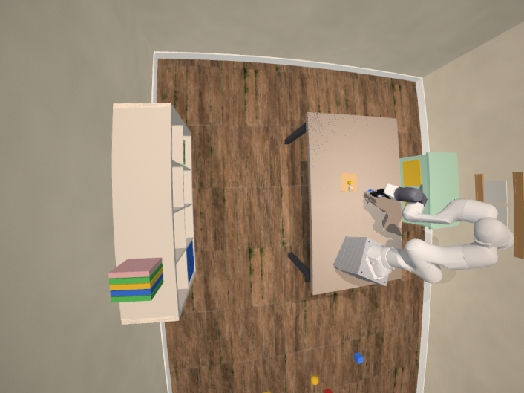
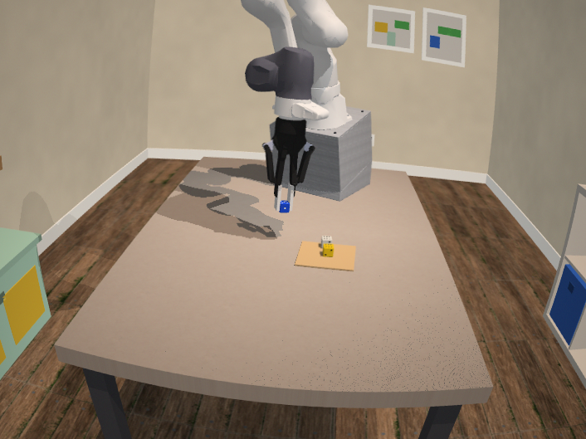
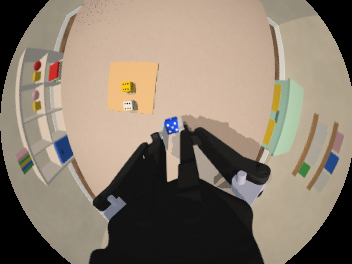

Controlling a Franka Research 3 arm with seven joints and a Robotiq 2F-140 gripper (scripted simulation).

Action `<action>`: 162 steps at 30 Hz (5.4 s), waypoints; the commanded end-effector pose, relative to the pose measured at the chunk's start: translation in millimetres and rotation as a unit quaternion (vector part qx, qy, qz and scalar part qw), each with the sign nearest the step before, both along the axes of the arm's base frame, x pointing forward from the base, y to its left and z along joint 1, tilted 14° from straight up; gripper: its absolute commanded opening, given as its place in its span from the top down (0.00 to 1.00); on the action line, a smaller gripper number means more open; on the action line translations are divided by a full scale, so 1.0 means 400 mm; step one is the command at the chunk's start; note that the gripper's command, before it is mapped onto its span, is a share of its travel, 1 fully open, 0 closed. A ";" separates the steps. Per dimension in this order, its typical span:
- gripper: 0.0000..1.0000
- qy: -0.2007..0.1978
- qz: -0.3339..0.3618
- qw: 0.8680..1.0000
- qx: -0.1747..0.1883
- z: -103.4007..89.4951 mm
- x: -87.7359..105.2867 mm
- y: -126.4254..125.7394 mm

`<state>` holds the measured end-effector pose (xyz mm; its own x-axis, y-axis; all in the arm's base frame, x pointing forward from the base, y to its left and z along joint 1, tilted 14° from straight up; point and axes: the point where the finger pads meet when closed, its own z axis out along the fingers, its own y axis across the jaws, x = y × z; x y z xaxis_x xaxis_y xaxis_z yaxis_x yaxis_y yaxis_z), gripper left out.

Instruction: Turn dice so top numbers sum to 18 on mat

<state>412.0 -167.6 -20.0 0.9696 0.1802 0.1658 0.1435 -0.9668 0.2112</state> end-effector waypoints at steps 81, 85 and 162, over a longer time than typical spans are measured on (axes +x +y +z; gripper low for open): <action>0.87 -0.079 -0.491 0.859 0.119 0.018 0.200 0.298; 0.87 -0.082 -0.514 0.845 0.123 0.016 0.207 0.314; 0.87 -0.128 -0.838 0.495 0.189 -0.025 0.284 0.621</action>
<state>523.5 79.7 -30.7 -0.2963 -0.9528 0.0668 -0.9383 0.2773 -0.2069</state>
